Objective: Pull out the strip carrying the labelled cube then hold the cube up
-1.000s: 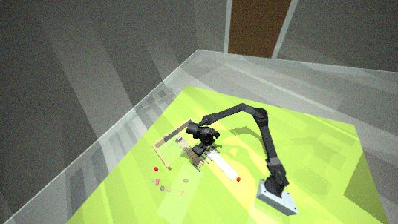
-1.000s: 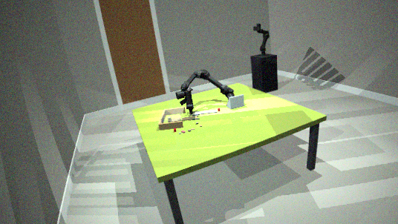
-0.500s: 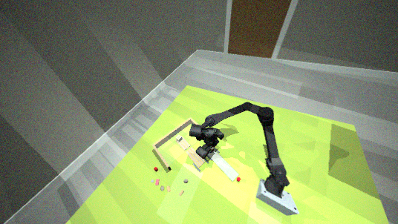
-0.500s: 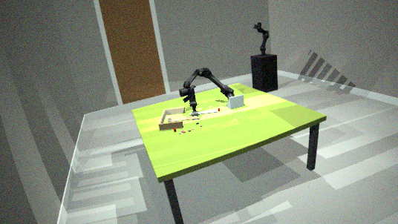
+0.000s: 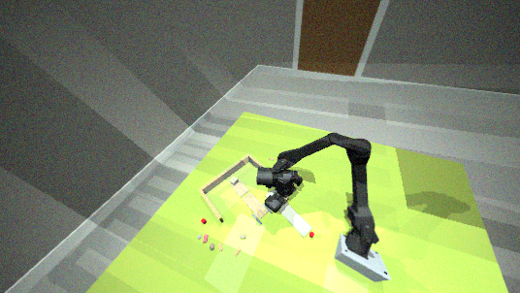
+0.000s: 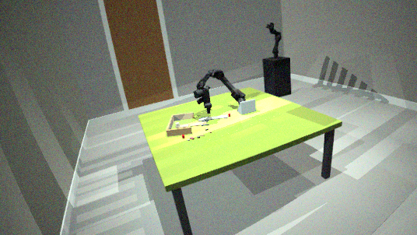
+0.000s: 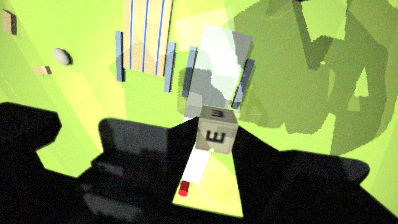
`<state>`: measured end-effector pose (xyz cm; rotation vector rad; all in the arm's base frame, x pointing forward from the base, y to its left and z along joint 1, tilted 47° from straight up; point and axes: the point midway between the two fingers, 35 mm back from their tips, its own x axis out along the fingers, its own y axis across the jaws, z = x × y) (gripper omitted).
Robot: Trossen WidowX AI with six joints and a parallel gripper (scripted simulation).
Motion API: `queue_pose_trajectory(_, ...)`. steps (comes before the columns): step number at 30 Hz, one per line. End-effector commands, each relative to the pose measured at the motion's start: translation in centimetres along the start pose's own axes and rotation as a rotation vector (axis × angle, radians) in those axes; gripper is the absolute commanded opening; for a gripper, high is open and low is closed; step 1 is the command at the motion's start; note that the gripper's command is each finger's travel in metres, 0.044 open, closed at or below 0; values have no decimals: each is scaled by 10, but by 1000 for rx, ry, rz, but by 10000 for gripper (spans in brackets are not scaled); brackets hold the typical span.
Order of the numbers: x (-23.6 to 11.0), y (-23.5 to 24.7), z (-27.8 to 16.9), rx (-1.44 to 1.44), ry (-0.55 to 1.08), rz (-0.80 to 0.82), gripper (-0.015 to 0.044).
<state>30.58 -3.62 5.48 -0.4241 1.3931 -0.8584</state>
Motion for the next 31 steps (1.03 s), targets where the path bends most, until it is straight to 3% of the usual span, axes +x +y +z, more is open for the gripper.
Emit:
queue_pose_trajectory(1, -2, 0, -9, 8, -5, 8, 0)
queue_pose_trajectory(10, -37, 0, -9, 8, -4, 9, 0)
queue_pose_trajectory(31, -38, 0, -9, 8, -4, 9, 0)
